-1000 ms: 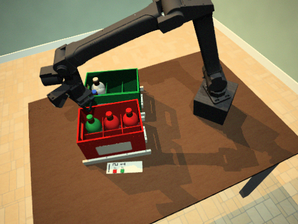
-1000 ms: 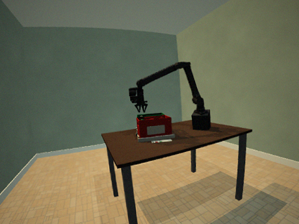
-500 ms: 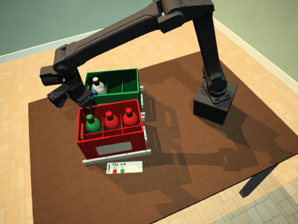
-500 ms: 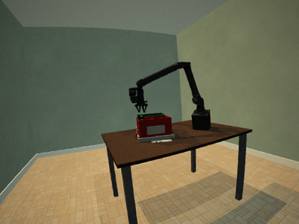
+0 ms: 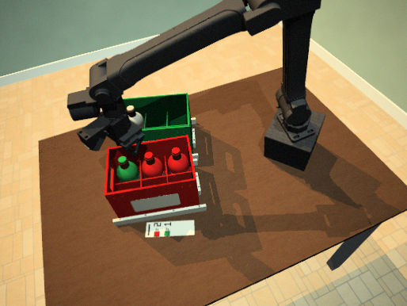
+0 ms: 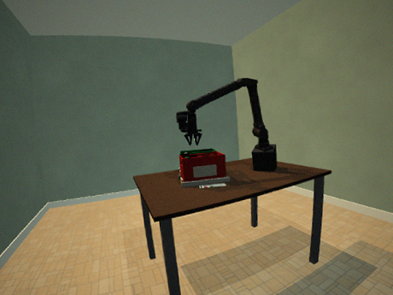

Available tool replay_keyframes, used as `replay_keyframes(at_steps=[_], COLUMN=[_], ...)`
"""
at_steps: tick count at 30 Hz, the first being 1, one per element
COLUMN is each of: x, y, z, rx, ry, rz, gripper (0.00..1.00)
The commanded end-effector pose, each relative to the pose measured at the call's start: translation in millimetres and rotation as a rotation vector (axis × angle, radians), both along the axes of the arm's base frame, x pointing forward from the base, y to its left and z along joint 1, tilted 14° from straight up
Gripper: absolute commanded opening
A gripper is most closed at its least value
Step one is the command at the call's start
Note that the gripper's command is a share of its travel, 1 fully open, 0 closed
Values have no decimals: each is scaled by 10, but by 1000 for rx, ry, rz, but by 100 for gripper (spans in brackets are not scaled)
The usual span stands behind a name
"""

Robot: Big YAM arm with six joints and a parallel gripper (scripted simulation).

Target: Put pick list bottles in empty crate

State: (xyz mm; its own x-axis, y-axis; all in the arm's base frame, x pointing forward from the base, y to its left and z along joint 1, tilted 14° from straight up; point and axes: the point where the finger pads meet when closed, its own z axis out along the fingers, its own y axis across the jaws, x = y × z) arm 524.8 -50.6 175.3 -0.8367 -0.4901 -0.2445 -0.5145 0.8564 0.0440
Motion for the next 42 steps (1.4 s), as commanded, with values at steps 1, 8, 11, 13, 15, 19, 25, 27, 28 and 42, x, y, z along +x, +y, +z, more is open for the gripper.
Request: replay_keyframes(at_steps=[1, 8, 11, 13, 15, 19, 25, 27, 28, 42], x=[-65, -325, -421, -483, -483, -607, -794, -856, -887, -1259], y=[142, 402, 510, 582, 582, 727, 944, 1016, 1052, 1485], z=[144, 225, 263, 289, 289, 341, 420, 446, 460, 620], rx=[-3, 1, 1, 1, 1, 1, 2, 2, 3, 4], ry=[-25, -7, -6, -6, -6, -6, -5, -5, -5, -4], rz=[-14, -14, -14, -14, -14, -14, -14, -14, -14, -14], gripper=[61, 61, 61, 61, 61, 61, 61, 61, 61, 61])
